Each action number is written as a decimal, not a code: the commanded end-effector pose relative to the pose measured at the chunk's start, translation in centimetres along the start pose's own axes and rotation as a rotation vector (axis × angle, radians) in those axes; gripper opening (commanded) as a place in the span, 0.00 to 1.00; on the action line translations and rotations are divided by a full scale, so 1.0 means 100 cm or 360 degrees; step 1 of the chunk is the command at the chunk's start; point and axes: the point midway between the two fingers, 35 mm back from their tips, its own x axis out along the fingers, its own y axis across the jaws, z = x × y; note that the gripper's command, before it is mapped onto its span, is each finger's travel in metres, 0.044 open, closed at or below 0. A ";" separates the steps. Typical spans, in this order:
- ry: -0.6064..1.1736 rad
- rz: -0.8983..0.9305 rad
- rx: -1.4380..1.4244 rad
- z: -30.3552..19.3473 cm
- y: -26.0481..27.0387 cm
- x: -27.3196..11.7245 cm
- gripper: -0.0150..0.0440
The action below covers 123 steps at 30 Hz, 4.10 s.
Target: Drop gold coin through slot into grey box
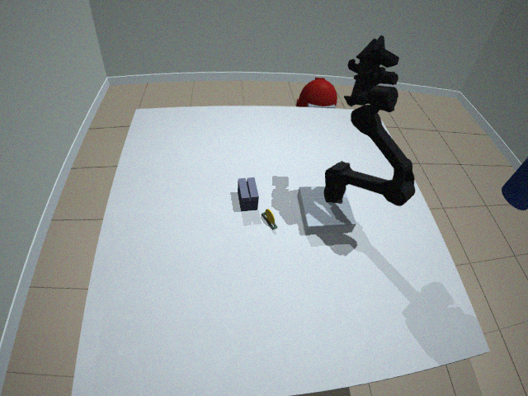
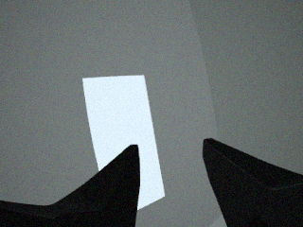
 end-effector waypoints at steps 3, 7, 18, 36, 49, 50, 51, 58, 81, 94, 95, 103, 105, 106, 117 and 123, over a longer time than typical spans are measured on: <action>0.0380 -0.0300 -0.0089 -0.063 -0.054 -0.001 0.53; 0.0711 -0.0544 -0.0145 -0.114 -0.096 -0.020 0.53; 0.1602 -0.1056 -0.0335 -0.219 -0.170 -0.133 0.53; 0.3128 -0.1870 -0.0869 -0.220 -0.191 -0.402 0.53; 0.3902 -0.2345 -0.1782 -0.102 -0.155 -0.504 0.53; 0.3902 -0.2345 -0.1782 -0.102 -0.155 -0.504 0.53; 0.3902 -0.2345 -0.1782 -0.102 -0.155 -0.504 0.53; 0.3902 -0.2345 -0.1782 -0.094 -0.175 -0.532 0.53; 0.3902 -0.2344 -0.1782 -0.085 -0.200 -0.564 0.53; 0.3904 -0.2343 -0.1783 -0.078 -0.213 -0.579 0.53; 0.3904 -0.2343 -0.1783 -0.078 -0.214 -0.581 0.53; 0.3902 -0.2345 -0.1783 -0.073 -0.222 -0.589 0.53; 0.3902 -0.2345 -0.1783 -0.073 -0.222 -0.589 0.53; 0.3902 -0.2345 -0.1783 -0.073 -0.222 -0.589 0.48; 0.3902 -0.2345 -0.1783 -0.073 -0.222 -0.589 0.25; 0.3902 -0.2345 -0.1782 -0.074 -0.220 -0.587 0.25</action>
